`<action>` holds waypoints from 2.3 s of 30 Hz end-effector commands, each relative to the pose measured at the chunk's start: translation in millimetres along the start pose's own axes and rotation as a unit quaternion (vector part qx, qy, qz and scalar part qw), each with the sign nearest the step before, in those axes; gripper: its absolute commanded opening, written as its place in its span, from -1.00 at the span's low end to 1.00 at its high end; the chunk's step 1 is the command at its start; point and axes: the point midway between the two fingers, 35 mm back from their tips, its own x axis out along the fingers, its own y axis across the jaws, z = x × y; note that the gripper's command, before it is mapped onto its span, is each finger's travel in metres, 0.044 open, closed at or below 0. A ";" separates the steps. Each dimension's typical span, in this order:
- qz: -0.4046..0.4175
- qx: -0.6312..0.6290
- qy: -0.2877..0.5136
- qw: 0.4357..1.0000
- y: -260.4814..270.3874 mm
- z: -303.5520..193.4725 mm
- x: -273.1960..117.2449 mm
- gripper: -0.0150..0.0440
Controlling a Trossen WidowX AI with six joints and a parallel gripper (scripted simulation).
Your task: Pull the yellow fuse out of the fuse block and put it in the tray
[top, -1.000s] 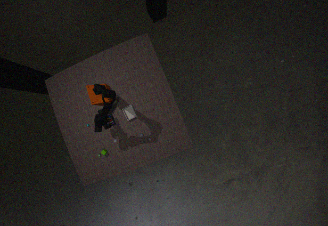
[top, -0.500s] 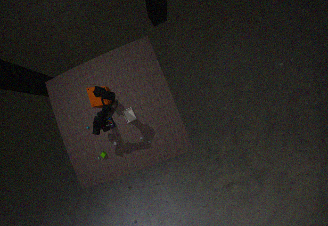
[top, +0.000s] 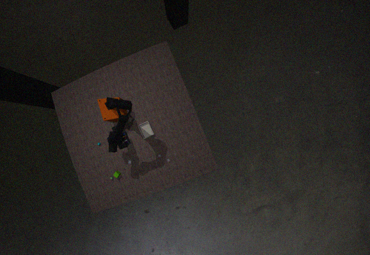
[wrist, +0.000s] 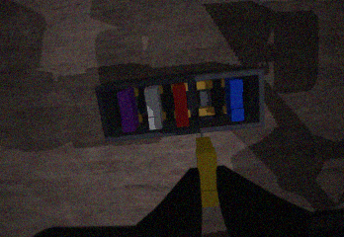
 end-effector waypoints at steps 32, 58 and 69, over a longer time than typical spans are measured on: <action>0.005 -0.006 0.013 1.000 11.4 -182.5 -1.4 -0.49; 0.006 -0.006 0.014 1.000 11.4 -183.8 34.5 -0.49; 0.008 -0.010 0.016 1.000 13.2 -185.7 31.6 0.40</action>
